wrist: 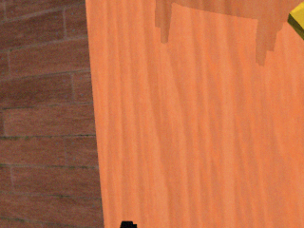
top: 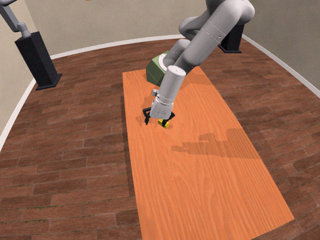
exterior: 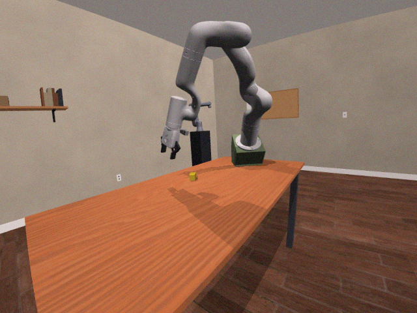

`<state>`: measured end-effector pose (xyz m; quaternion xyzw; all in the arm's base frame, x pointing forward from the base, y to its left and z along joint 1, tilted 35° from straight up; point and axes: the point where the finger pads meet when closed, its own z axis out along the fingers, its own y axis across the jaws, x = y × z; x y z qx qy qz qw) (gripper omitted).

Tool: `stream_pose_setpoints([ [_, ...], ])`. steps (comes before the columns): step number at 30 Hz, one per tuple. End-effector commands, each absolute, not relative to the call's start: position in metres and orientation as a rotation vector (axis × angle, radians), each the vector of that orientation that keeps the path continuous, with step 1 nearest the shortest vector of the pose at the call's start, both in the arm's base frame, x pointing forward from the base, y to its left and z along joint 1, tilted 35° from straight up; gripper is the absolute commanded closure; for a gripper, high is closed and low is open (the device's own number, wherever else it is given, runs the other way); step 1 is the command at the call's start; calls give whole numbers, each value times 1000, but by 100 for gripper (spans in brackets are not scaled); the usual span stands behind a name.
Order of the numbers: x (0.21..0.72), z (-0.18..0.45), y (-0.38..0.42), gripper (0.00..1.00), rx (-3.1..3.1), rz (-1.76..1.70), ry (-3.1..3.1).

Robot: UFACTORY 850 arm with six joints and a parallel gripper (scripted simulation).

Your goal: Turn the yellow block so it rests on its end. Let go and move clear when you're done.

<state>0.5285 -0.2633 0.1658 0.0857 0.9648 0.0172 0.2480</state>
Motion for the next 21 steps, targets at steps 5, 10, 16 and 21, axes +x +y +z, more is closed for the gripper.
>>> stream_pose_setpoints([
  [5,443,139,-201,0,65,422,2634],
  [10,423,137,-182,0,36,512,2618],
  [16,422,137,-182,100,35,516,2617],
  [21,422,137,-182,100,35,516,2617],
])
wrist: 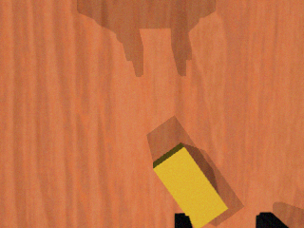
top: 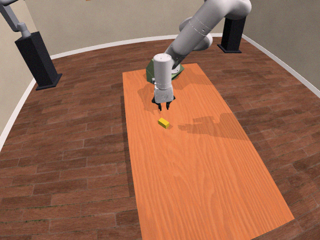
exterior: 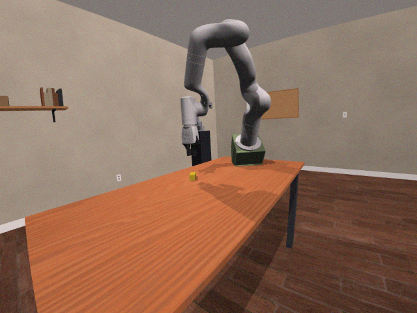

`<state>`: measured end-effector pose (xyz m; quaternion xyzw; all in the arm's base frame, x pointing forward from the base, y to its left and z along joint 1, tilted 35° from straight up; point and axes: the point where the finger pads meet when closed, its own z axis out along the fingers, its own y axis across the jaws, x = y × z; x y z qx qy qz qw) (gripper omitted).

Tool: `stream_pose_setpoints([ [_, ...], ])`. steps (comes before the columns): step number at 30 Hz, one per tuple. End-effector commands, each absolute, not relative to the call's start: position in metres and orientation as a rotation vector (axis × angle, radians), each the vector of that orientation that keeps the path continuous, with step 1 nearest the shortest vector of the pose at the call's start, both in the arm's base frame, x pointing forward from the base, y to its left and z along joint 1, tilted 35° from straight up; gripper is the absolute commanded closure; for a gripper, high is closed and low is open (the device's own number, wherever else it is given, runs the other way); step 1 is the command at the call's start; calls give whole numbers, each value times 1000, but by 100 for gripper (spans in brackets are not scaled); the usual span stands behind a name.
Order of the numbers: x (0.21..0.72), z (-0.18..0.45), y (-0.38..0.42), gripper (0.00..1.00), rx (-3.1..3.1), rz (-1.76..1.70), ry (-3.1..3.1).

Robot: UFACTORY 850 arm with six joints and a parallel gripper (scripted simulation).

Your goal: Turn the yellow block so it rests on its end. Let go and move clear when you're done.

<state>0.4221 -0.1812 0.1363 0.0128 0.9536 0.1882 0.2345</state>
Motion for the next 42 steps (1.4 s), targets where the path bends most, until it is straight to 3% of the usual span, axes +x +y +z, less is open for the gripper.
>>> stream_pose_setpoints([
  [1,422,137,-182,100,35,516,2617],
  [26,422,137,-182,100,35,516,2617],
  [27,422,137,-182,0,35,516,2617],
  [42,424,149,-140,0,-304,610,2802],
])
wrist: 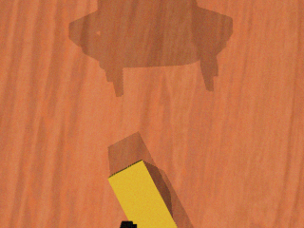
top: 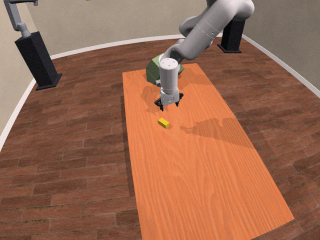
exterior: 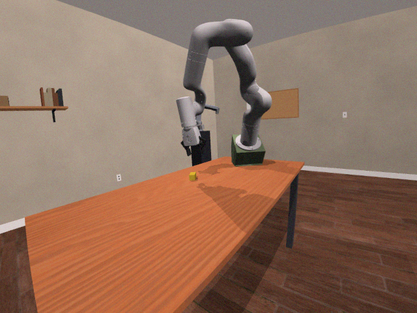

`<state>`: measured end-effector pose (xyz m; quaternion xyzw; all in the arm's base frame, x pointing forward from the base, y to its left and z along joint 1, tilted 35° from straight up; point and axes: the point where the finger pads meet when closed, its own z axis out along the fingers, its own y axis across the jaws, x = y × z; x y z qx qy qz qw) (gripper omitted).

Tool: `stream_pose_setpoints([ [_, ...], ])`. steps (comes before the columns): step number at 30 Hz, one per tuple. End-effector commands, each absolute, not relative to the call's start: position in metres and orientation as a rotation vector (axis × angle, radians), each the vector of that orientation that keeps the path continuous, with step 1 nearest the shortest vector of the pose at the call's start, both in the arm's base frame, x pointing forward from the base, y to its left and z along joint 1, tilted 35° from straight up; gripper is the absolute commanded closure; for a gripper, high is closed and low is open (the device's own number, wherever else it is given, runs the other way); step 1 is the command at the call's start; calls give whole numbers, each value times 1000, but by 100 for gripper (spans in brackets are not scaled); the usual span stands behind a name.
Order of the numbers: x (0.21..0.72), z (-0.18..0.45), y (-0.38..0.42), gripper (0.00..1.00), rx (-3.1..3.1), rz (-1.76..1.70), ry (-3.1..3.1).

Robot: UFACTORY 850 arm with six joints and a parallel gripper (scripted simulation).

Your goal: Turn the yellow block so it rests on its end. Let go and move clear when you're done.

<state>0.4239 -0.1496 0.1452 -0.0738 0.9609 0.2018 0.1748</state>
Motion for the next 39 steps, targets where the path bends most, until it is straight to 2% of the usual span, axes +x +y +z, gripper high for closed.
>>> stream_pose_setpoints([
  [1,423,151,-137,0,-358,606,2835],
  [14,448,185,-159,0,-911,114,3129],
  [30,457,191,-164,0,-971,-2,3148],
  [34,462,183,-161,0,-971,-1,3149],
  [39,493,127,-137,0,-971,-1,3149],
])
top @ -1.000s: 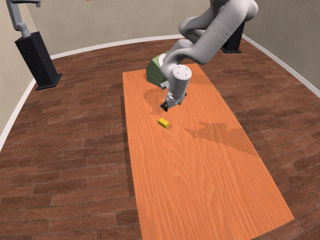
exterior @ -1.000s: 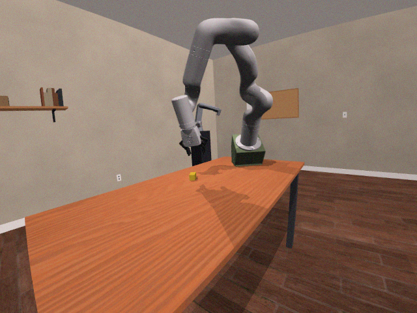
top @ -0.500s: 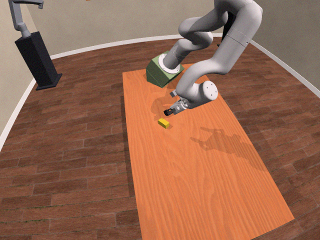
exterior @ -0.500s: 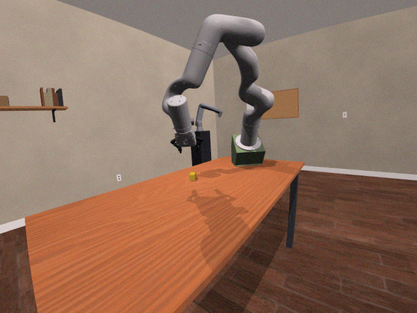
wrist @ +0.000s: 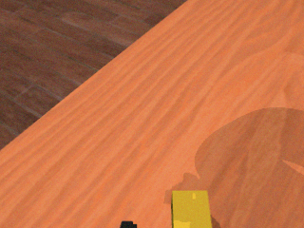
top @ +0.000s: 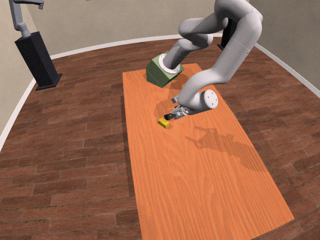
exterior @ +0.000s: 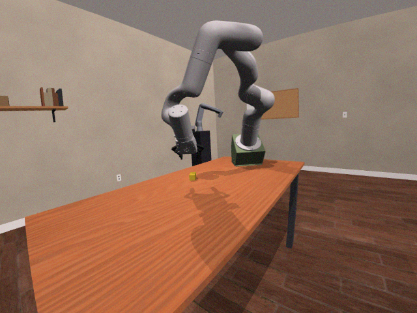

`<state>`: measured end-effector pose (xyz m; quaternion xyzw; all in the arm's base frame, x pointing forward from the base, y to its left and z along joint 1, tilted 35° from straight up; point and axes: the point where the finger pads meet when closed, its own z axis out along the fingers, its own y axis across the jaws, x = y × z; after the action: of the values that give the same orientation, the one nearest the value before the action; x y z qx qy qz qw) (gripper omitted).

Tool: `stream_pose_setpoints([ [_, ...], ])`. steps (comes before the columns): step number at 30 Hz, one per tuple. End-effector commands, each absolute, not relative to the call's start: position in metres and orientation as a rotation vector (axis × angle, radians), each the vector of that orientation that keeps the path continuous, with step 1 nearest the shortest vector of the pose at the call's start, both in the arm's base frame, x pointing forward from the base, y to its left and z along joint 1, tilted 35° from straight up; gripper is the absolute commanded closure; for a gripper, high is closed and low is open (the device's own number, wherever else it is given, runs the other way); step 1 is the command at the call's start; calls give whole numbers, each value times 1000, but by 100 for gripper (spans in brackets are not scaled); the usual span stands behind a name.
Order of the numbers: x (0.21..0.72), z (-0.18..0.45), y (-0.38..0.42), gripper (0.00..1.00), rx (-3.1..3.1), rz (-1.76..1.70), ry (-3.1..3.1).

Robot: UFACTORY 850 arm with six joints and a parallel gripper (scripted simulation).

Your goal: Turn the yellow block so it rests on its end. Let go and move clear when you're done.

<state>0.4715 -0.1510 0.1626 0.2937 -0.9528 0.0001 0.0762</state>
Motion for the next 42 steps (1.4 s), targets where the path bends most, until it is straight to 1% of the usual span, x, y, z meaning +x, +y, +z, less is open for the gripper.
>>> stream_pose_setpoints([
  [1,497,118,-133,0,881,1,-2856],
  [3,502,110,-130,0,881,1,-2856],
  [14,502,109,-130,0,881,1,-2856],
  [23,497,75,-131,0,881,1,-2856],
  [42,497,75,-131,0,881,1,-2856],
])
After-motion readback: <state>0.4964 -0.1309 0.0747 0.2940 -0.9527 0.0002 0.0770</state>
